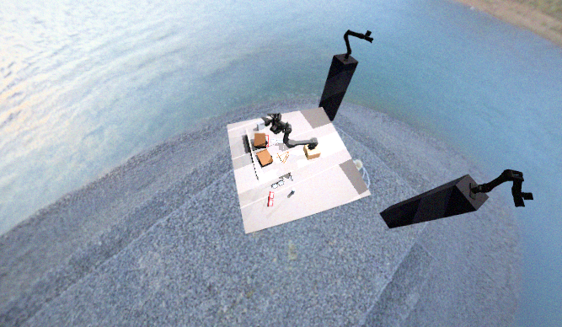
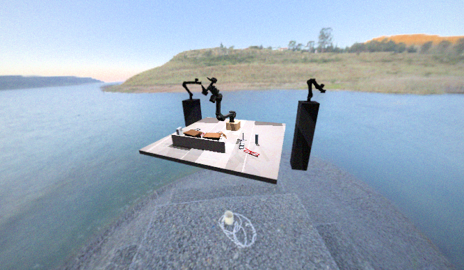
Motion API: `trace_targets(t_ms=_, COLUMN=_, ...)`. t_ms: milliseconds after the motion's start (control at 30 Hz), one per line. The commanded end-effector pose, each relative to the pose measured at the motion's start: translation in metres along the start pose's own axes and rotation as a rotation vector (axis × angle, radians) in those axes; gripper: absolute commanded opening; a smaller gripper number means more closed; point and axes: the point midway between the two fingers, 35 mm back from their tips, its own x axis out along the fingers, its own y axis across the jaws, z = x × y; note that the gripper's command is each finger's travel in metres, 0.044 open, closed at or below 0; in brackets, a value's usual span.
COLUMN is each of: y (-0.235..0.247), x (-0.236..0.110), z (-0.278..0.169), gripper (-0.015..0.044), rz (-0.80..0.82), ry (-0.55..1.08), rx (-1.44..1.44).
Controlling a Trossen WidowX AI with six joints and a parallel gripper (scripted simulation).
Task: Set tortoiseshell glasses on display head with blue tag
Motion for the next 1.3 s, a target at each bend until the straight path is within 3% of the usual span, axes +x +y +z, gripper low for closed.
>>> trace_targets(t_ms=0, y=0.0, x=0.0, z=0.0, gripper=0.0426, rz=0.0, ry=0.0, rx=0.0)
trace_targets(t_ms=233, y=0.0, x=0.0, z=0.0, gripper=0.044, rz=0.0, ry=0.0, rx=0.0)
trace_targets(t_ms=367, y=-0.013, x=-0.001, z=-0.018, gripper=0.0335, rz=-0.035, ry=0.034, rx=-0.002)
trace_targets(t_ms=533, y=-0.06, x=-0.012, z=-0.077, gripper=0.0204, rz=-0.164, ry=0.141, rx=-0.02)
trace_targets(t_ms=933, y=-0.203, x=-0.092, z=-0.193, gripper=0.02, rz=-0.549, ry=0.403, rx=-0.196)
trace_targets(t_ms=1100, y=-0.27, x=-0.145, z=-0.207, gripper=0.02, rz=-0.736, ry=0.469, rx=-0.315)
trace_targets(t_ms=1267, y=-0.33, x=-0.198, z=-0.193, gripper=0.02, rz=-0.921, ry=0.492, rx=-0.454)
